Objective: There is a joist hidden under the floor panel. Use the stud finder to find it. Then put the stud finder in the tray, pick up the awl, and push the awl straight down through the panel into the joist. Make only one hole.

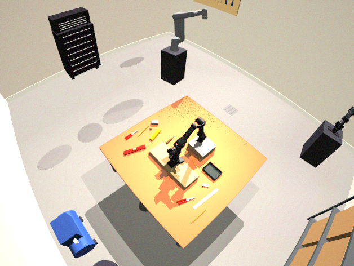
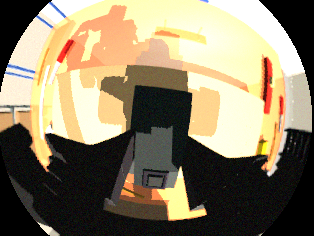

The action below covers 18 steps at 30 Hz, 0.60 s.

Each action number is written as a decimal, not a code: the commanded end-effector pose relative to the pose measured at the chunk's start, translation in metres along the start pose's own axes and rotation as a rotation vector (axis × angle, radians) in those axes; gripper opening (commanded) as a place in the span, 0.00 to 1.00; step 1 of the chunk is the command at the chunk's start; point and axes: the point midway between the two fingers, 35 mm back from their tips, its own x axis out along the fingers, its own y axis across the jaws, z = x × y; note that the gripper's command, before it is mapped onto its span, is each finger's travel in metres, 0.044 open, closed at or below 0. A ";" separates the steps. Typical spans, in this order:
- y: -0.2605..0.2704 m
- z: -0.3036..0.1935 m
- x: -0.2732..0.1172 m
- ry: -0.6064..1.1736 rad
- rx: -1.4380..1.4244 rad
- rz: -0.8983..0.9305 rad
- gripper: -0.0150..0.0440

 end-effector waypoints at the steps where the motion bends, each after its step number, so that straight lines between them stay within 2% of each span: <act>1: -0.012 0.000 0.000 0.000 0.004 -0.013 0.25; 18: -0.037 0.000 0.000 0.000 0.003 -0.015 0.25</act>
